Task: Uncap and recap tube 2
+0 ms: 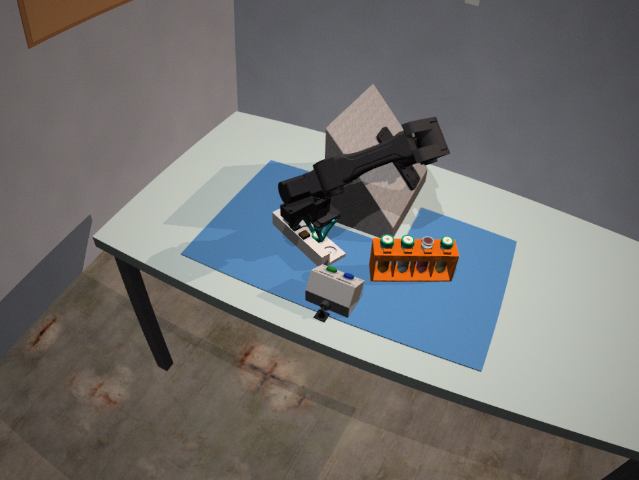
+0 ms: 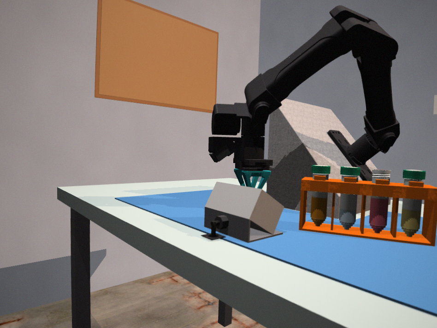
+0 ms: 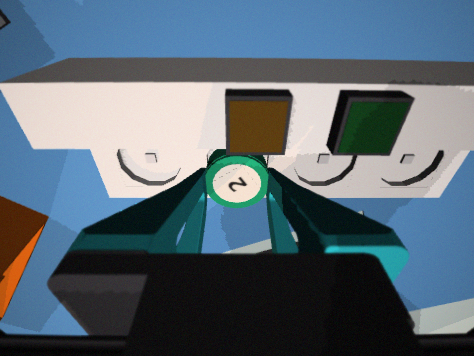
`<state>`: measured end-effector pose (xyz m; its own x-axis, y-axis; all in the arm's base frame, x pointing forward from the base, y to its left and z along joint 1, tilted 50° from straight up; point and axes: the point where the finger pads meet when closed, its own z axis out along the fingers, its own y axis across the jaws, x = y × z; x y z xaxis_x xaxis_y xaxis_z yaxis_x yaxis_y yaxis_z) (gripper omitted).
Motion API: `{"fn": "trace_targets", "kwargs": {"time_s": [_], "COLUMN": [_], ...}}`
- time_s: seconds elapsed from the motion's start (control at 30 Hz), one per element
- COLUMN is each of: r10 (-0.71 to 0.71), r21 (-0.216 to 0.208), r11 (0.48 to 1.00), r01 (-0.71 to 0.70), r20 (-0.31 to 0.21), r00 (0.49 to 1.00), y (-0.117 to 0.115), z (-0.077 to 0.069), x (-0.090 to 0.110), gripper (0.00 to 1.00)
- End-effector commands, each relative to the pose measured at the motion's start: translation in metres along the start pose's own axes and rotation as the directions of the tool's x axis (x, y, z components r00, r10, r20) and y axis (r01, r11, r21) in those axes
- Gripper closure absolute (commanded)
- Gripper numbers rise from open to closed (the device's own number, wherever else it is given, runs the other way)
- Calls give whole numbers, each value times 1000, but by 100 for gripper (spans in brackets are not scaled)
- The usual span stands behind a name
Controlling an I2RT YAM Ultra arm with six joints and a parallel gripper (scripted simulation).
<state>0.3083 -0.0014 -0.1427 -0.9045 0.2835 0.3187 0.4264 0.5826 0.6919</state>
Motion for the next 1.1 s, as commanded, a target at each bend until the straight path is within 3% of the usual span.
{"fn": "trace_targets", "kwargs": {"time_s": [0.0,1.07], "r10": [3,3], "r21": [-5,-6], "r11": [1000,1000], "r01": [-3,-3], "r20": [22,22], "r00": [1000,1000], "y": [-2,-1], "z": [-6,5], "x": [-5,-5], "gripper": [100,100]}}
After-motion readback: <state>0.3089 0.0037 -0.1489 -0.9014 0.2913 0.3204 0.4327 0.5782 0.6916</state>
